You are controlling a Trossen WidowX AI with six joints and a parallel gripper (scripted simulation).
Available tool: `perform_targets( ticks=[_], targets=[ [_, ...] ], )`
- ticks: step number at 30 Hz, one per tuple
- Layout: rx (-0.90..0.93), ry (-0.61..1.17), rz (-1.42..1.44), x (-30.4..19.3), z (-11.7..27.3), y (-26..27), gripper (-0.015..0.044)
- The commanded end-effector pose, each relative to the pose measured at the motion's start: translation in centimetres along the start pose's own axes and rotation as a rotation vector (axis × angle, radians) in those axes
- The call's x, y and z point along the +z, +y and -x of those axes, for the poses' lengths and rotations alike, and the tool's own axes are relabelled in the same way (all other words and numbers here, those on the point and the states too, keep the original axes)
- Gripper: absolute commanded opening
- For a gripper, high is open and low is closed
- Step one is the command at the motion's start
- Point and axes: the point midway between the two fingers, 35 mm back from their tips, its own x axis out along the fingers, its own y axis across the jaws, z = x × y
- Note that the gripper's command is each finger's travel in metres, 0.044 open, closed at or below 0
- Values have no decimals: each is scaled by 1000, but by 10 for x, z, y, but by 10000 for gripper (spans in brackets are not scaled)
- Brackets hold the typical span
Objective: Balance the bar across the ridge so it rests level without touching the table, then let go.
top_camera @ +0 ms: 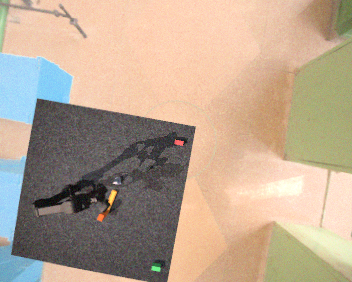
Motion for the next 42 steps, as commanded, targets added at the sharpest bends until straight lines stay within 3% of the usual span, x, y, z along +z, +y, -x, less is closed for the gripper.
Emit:
perform_targets(
  ticks=[1,42],
  targets=[
    [40,2,38,-13,-7,-5,315],
    [309,-150,305,-139,-58,-31,315]
  ],
)
